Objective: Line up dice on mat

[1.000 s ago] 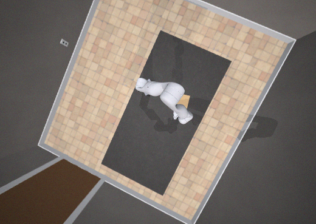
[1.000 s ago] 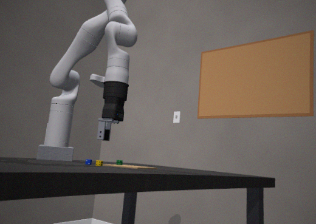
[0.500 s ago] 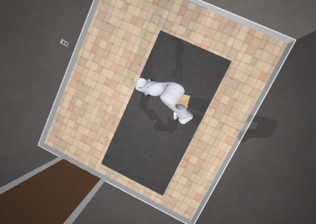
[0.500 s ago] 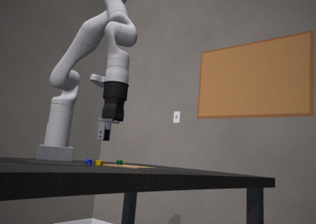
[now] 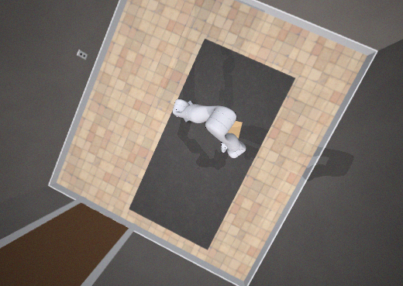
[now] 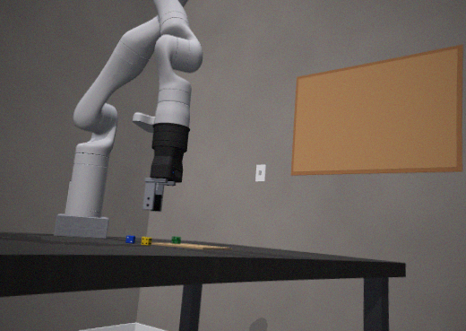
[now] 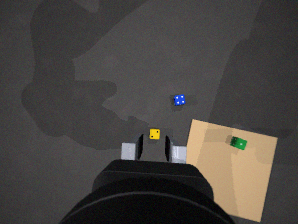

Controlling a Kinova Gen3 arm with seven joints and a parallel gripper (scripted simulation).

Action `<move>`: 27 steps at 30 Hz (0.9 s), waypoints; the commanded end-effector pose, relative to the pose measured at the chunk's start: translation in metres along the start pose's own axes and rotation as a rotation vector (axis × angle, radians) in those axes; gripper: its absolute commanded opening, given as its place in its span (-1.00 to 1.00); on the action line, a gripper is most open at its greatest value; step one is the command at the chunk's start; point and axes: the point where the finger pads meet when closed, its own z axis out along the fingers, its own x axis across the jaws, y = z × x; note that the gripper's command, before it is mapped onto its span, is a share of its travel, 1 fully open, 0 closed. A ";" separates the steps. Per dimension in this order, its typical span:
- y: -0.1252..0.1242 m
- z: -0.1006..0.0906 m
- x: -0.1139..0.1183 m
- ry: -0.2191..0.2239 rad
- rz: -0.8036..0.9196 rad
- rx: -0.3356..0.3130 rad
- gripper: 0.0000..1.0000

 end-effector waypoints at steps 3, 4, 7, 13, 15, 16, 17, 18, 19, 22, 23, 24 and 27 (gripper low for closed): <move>-0.002 0.006 -0.001 -0.001 -0.005 0.001 0.27; -0.002 0.008 -0.001 0.000 -0.005 0.002 0.27; -0.003 0.013 0.000 0.001 -0.005 0.005 0.27; -0.004 0.023 0.000 0.002 -0.006 0.006 0.27; -0.004 0.027 0.000 0.002 -0.006 0.006 0.27; -0.004 0.028 0.000 0.002 -0.006 0.006 0.27; -0.004 0.028 0.000 0.002 -0.006 0.006 0.27; -0.004 0.028 0.000 0.002 -0.006 0.006 0.27; -0.002 0.028 -0.001 -0.001 -0.006 0.001 0.27; -0.004 0.034 -0.001 0.002 -0.006 0.006 0.27; -0.004 0.036 0.000 0.002 -0.006 0.006 0.27; -0.004 0.037 -0.001 0.002 -0.006 0.006 0.27; -0.004 0.040 -0.001 0.001 -0.006 0.005 0.27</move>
